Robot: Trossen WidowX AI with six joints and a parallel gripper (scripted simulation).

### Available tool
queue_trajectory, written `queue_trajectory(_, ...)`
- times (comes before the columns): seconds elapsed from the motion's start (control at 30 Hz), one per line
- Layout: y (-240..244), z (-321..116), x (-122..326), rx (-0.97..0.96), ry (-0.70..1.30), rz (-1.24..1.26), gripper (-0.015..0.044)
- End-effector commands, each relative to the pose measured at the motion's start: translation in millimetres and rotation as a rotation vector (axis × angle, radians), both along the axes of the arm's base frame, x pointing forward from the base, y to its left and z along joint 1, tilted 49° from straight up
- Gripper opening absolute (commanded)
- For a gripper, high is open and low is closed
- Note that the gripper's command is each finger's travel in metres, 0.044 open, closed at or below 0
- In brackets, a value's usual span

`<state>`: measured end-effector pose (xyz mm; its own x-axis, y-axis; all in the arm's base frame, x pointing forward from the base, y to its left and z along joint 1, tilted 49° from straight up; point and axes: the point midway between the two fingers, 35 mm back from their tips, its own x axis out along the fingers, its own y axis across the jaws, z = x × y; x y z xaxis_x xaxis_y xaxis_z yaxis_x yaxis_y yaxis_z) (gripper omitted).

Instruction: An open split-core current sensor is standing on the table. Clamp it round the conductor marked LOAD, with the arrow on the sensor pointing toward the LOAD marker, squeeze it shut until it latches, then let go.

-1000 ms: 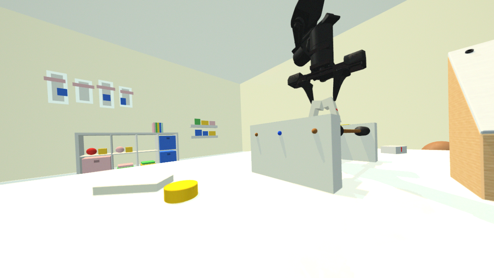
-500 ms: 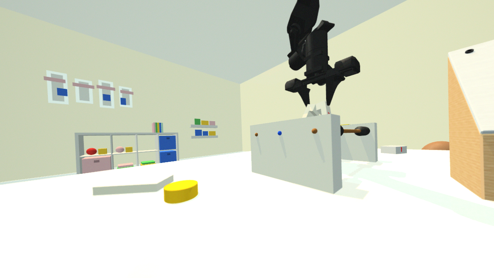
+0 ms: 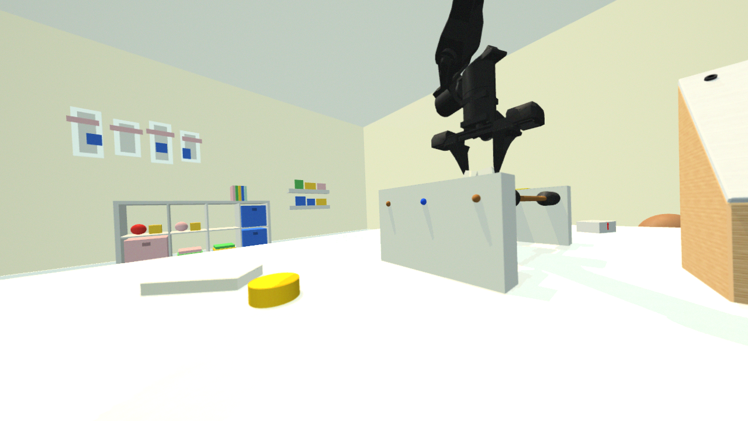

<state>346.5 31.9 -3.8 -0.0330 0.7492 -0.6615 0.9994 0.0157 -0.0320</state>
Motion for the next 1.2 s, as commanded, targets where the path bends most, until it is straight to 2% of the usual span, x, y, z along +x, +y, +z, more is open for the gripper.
queue_trajectory(0.0, 5.7, -6.7, -3.3, 0.006, 0.015, -0.005, 0.0000)
queue_trajectory(0.37, 18.7, -17.1, -5.1, 0.008, 0.016, -0.005, 0.0000)
queue_trajectory(1.17, 16.1, -13.0, -2.0, 0.003, 0.001, 0.001, 0.0000)
